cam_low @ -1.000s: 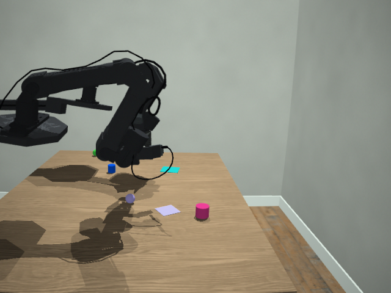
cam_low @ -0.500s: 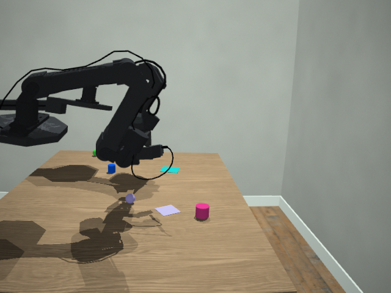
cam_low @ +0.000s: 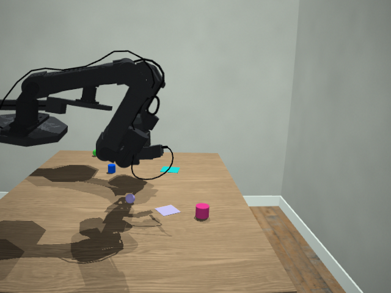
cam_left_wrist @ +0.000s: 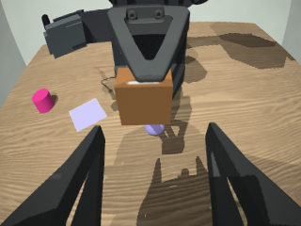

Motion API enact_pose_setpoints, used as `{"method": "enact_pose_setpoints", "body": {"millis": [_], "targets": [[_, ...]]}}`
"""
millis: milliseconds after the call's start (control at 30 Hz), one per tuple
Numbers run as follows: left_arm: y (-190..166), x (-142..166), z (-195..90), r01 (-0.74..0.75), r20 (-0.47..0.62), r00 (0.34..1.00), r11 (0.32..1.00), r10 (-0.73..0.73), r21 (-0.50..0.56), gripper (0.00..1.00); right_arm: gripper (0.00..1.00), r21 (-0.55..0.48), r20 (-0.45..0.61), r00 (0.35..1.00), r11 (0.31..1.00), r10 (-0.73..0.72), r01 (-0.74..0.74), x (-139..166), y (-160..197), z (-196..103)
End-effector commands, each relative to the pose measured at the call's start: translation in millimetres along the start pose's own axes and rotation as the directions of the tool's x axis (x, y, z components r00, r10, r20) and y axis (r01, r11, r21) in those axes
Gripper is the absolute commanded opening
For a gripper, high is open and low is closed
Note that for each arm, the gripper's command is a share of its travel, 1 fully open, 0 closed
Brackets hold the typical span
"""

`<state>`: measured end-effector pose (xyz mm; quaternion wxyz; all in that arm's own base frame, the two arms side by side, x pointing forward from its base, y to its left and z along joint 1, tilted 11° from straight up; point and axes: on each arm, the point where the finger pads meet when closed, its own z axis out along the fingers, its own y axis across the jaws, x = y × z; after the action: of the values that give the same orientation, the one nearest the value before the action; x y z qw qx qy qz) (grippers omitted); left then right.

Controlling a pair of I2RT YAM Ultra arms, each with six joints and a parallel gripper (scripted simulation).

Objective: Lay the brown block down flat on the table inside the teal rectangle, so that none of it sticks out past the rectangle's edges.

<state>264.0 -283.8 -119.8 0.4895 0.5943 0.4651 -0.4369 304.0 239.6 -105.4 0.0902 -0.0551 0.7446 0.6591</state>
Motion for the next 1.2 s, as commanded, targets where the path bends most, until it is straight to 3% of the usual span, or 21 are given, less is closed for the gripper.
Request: {"method": "enact_pose_setpoints", "body": {"millis": [0,167,467,1167], "targets": [[6,-4,10,-0.014,0.006,1.000,1.000,0.014,0.001,0.64,0.27,-0.004,0.009,1.000,1.000,-0.012,0.012,-4,-2,-1],[-4,-5,-8,-0.017,0.016,1.000,0.999,0.016,0.040,0.64,0.27,-0.004,0.009,1.000,1.000,-0.012,0.012,-4,-2,-1],[7,-7,-30,-0.022,0.012,1.000,1.000,0.022,-0.010,0.64,0.27,-0.004,0.009,1.000,1.000,-0.012,0.012,-4,-2,-1],[7,-5,-7,-0.032,0.013,0.999,0.999,0.032,-0.011,0.64,0.27,-0.004,0.009,1.000,1.000,-0.012,0.012,-4,-2,-1]]}}
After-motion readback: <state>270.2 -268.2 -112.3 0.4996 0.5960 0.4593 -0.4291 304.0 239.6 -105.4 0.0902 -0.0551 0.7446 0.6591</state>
